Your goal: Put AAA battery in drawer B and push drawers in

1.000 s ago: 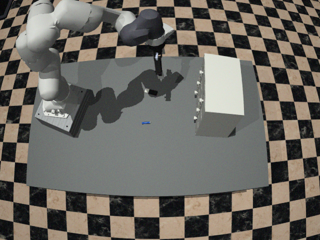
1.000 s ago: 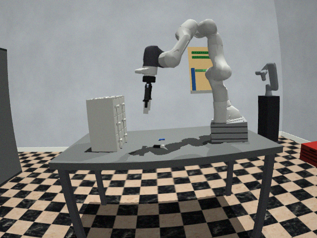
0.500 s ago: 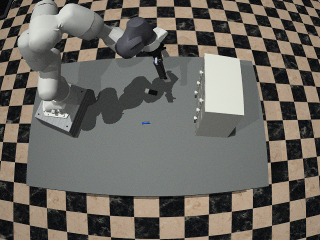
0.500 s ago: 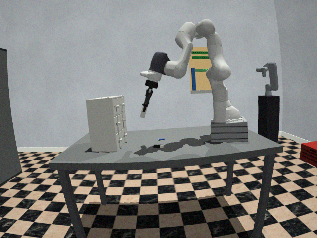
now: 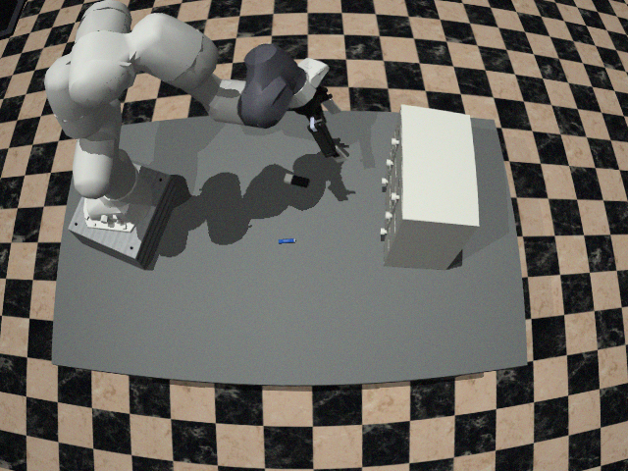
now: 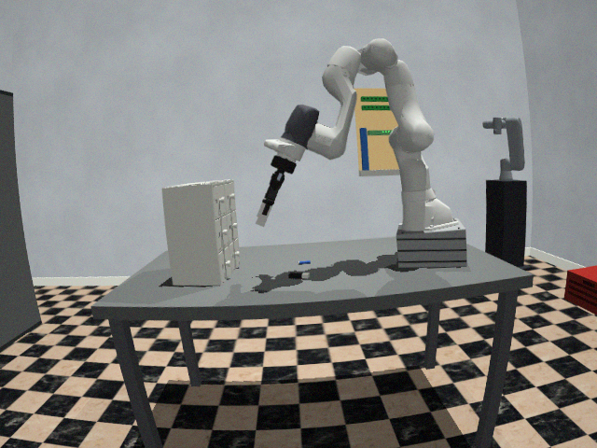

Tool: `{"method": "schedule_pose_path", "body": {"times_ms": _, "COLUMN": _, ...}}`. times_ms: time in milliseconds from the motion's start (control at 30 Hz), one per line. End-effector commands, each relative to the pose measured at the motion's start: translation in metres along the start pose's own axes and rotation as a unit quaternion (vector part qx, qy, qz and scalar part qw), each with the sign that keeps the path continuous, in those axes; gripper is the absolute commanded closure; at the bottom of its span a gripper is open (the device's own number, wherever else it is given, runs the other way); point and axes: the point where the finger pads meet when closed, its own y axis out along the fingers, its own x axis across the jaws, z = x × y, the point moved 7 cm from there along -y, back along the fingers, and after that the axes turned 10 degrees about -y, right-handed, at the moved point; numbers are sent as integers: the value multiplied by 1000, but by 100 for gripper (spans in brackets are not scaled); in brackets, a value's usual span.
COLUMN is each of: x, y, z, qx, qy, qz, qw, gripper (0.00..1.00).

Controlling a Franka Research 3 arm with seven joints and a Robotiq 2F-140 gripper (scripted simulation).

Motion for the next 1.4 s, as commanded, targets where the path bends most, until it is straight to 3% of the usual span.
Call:
{"method": "schedule_pose_path", "body": {"times_ms": 0, "x": -11, "y": 9, "z": -10, "qx": 109, "qy": 67, "qz": -54, "qw": 990, "gripper": 0}}
{"method": "schedule_pose_path", "body": {"times_ms": 567, "x": -4, "y": 51, "z": -3, "qx": 154, "qy": -4, "qz": -58, "qw": 986, "gripper": 0}}
{"method": "schedule_pose_path", "body": {"times_ms": 800, "x": -3, "y": 60, "z": -2, "qx": 165, "qy": -26, "qz": -67, "qw": 984, "gripper": 0}}
{"method": "schedule_pose_path", "body": {"times_ms": 1300, "x": -6, "y": 73, "z": -8, "qx": 229, "qy": -60, "qz": -107, "qw": 966, "gripper": 0}}
{"method": "schedule_pose_path", "body": {"times_ms": 1367, "x": -6, "y": 73, "z": -8, "qx": 229, "qy": -60, "qz": -107, "qw": 966, "gripper": 0}}
